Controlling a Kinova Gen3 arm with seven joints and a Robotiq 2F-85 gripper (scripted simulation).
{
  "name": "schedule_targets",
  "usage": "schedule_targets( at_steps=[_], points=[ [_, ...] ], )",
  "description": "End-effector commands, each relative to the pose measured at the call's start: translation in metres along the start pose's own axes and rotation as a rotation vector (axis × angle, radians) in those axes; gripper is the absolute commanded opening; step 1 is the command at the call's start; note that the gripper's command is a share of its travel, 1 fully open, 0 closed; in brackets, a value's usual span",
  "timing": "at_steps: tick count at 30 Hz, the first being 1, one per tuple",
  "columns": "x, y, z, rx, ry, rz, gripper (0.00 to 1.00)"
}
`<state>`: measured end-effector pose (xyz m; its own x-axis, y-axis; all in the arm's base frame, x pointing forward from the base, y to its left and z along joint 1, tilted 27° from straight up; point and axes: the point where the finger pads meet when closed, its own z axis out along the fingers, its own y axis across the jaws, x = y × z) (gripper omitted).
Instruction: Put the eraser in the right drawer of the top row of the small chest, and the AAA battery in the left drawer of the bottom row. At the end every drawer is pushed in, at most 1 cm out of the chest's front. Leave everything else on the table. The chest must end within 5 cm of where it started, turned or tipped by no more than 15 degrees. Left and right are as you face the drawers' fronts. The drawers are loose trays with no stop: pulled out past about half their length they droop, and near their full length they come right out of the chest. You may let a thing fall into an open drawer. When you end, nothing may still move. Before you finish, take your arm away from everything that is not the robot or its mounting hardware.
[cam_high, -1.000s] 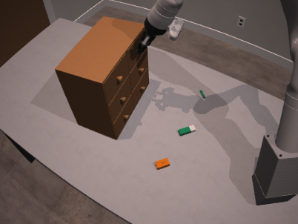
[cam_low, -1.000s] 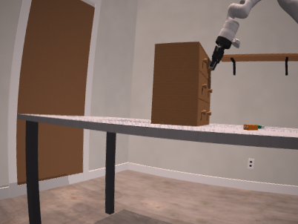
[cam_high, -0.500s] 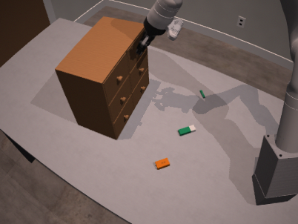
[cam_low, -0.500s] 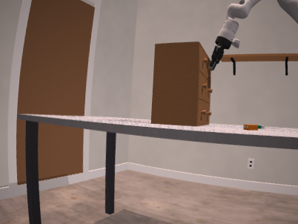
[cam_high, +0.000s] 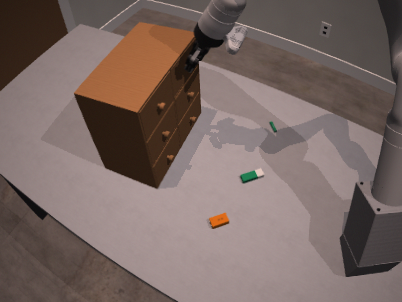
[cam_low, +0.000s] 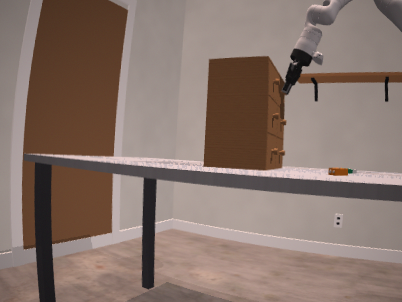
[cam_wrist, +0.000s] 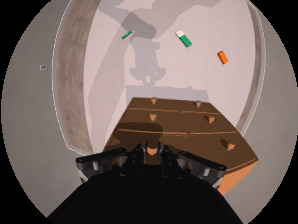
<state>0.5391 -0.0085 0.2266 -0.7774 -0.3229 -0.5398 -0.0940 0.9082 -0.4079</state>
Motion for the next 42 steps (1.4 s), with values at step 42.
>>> schedule_targets(
  at_steps=[42],
  points=[
    [0.0080, -0.0015, -0.0037, 0.001, 0.002, 0.012, 0.13]
  ],
)
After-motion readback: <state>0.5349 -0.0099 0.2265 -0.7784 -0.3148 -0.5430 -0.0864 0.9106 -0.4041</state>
